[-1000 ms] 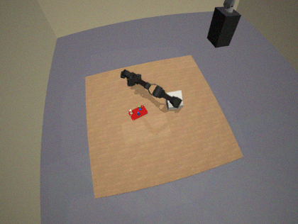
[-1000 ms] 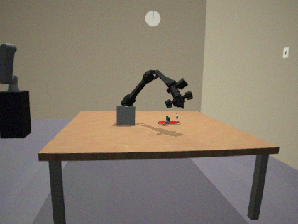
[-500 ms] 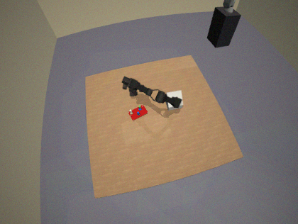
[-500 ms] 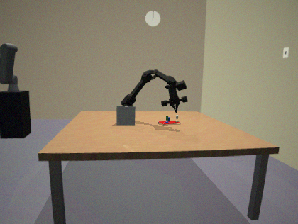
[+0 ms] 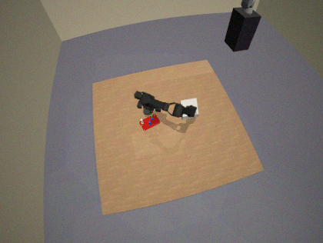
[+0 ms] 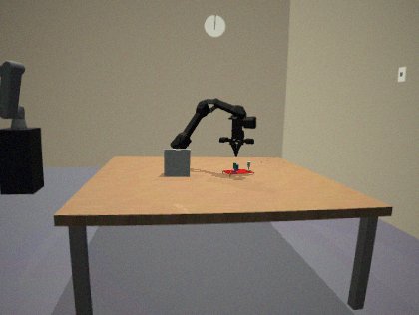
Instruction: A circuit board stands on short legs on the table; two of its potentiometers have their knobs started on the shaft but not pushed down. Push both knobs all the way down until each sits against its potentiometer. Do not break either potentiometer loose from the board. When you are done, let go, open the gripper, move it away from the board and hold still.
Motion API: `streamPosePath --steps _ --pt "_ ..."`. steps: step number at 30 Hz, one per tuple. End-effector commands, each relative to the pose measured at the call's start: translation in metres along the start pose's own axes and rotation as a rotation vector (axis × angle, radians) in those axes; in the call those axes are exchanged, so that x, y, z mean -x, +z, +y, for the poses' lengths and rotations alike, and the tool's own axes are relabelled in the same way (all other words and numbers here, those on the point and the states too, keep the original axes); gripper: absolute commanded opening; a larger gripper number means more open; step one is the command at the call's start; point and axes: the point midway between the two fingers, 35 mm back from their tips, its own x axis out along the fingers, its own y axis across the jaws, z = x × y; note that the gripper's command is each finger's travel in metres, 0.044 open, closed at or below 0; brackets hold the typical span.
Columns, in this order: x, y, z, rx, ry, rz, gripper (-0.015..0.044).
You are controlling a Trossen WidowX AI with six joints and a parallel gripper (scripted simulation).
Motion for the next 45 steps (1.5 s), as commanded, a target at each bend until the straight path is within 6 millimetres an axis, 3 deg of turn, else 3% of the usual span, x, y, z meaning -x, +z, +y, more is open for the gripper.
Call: streamPosePath --steps 1,5,23,45 --pt "0.003 0.007 0.006 -0.019 0.01 -0.024 0.0" --pt "-0.017 0.008 0.006 -0.019 0.01 -0.025 0.0" --pt "-0.037 0.009 0.006 -0.019 0.01 -0.026 0.0" --pt "-0.041 0.009 0.006 -0.019 0.01 -0.026 0.0"
